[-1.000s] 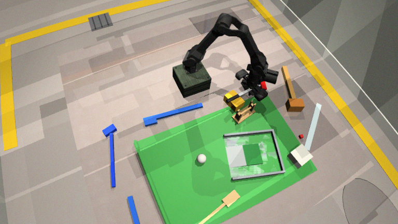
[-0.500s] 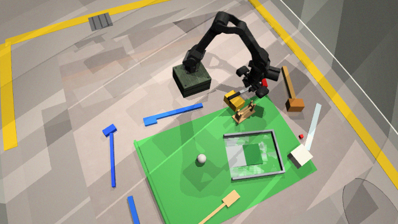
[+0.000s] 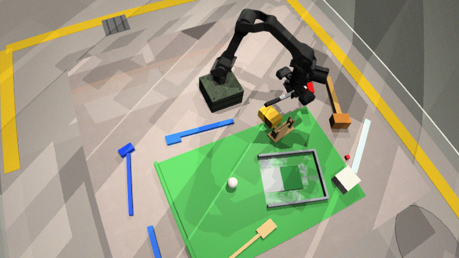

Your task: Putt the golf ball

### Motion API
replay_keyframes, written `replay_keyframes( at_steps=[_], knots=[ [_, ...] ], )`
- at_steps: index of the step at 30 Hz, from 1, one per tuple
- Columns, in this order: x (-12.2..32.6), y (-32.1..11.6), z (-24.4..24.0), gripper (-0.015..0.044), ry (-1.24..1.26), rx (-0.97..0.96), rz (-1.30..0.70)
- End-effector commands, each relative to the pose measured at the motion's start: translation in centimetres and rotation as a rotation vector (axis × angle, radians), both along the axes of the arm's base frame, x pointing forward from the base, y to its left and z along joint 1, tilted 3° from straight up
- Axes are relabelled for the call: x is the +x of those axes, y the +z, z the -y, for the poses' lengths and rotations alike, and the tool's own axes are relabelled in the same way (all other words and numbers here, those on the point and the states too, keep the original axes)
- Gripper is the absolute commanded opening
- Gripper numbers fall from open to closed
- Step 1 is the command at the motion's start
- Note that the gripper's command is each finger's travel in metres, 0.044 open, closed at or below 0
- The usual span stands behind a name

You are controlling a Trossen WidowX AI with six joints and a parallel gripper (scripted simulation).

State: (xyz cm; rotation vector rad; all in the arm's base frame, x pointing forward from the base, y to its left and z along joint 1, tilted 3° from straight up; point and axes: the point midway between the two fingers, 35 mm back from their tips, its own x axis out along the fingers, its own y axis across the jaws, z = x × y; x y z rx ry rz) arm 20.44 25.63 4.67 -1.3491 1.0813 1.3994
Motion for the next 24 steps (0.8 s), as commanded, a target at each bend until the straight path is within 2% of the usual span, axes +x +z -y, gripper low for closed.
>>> replay_keyframes(
  at_steps=[1, 24],
  knots=[
    [0.7, 0.1, 0.7, 0.0000, -0.081, 0.007, -0.012],
    [7.3, 0.8, 7.4, 0.0000, -0.776, 0.065, -0.242]
  ],
)
